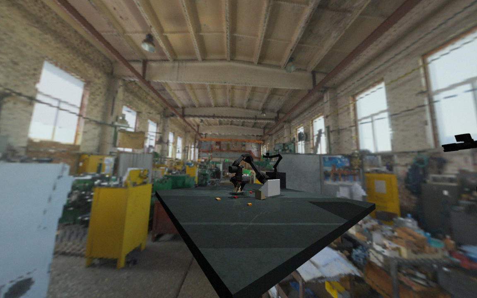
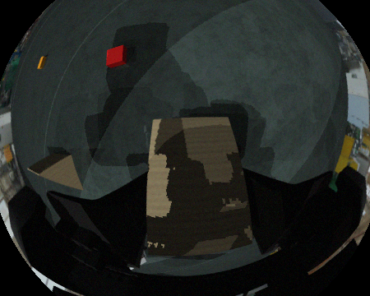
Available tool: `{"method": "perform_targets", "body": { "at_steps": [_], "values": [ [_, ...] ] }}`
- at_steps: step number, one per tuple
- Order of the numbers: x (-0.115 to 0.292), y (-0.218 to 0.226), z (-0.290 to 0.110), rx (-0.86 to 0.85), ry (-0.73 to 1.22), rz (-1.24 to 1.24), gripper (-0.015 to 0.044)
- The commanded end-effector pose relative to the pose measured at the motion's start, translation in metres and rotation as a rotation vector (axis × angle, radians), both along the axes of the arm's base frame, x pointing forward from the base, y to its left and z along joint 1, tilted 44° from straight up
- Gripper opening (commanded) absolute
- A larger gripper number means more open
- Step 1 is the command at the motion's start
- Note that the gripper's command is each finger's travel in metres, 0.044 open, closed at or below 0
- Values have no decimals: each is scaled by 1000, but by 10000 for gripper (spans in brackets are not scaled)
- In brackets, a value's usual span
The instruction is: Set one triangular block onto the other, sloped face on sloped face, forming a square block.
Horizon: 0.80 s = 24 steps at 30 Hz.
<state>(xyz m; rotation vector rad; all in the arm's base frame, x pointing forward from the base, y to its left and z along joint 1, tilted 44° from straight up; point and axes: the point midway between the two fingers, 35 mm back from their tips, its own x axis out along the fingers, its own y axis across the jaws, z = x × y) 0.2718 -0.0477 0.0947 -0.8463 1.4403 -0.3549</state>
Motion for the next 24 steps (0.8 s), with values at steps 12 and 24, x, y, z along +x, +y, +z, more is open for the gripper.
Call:
{"method": "perform_targets", "body": {
  "at_steps": [12, 24],
  "values": [
    [0, 0, 0, 24, -107, -114, 0],
    [0, 0, 0, 75, -344, -362, 0]
  ]
}}
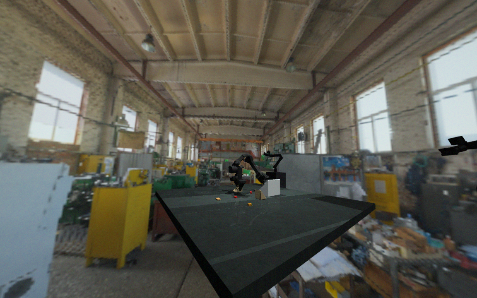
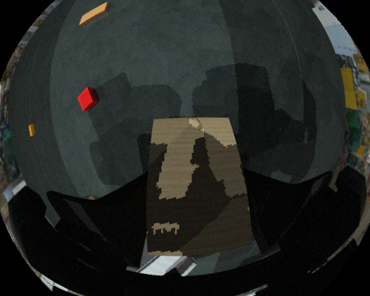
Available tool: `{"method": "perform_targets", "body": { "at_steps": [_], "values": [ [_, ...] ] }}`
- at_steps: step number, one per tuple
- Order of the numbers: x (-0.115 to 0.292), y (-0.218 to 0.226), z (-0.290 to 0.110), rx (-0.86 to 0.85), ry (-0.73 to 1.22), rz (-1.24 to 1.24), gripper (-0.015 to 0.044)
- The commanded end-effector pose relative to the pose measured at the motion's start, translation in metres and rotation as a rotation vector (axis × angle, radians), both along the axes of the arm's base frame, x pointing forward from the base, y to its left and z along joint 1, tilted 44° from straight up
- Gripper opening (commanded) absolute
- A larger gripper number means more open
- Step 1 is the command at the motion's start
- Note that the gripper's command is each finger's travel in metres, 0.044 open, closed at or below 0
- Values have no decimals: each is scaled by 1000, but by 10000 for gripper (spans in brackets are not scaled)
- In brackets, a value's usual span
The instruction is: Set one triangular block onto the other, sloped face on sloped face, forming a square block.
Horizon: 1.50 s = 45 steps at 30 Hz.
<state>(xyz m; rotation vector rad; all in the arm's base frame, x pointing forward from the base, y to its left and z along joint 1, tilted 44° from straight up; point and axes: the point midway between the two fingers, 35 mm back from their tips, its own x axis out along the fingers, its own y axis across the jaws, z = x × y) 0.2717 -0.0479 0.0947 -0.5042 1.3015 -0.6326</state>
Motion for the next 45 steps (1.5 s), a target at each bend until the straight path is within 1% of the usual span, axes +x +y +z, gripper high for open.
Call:
{"method": "perform_targets", "body": {
  "at_steps": [1, 45],
  "values": [
    [0, 0, 0, 20, -77, -79, 0],
    [1, 1, -1, 182, -840, -876, 0]
  ]
}}
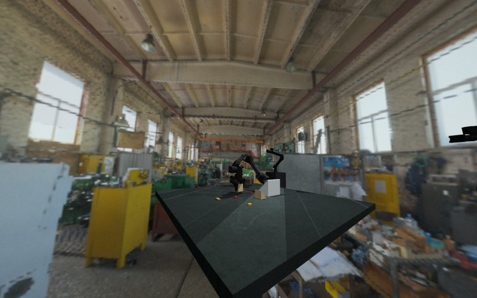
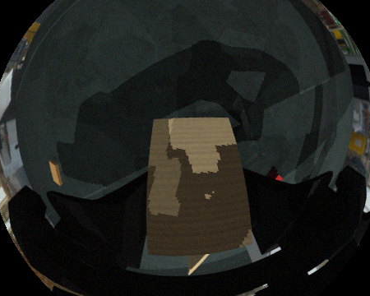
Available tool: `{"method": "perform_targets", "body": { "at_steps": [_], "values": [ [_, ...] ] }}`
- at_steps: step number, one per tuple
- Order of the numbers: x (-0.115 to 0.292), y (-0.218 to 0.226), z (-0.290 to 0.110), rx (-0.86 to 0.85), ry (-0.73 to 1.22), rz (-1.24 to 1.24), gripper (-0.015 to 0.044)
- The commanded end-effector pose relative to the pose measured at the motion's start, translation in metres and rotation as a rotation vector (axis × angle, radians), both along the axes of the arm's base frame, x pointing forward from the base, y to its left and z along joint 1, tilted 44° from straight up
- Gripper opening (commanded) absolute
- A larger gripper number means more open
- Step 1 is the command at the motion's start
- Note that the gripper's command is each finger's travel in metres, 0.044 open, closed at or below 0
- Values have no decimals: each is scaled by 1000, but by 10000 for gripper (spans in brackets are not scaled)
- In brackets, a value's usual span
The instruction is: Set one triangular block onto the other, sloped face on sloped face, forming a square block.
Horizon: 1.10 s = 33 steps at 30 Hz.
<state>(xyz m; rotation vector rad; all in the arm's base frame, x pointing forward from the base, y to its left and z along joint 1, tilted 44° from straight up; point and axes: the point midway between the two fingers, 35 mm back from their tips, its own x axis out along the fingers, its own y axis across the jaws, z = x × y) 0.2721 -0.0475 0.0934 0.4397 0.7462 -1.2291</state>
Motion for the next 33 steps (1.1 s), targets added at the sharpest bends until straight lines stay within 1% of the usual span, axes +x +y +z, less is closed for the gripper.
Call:
{"method": "perform_targets", "body": {
  "at_steps": [1, 21, 33],
  "values": [
    [0, 0, 1, 18, -77, -75, 0],
    [1, 0, 1, 88, -412, -425, 0],
    [1, 0, 1, 89, -416, -429, 0]
  ]
}}
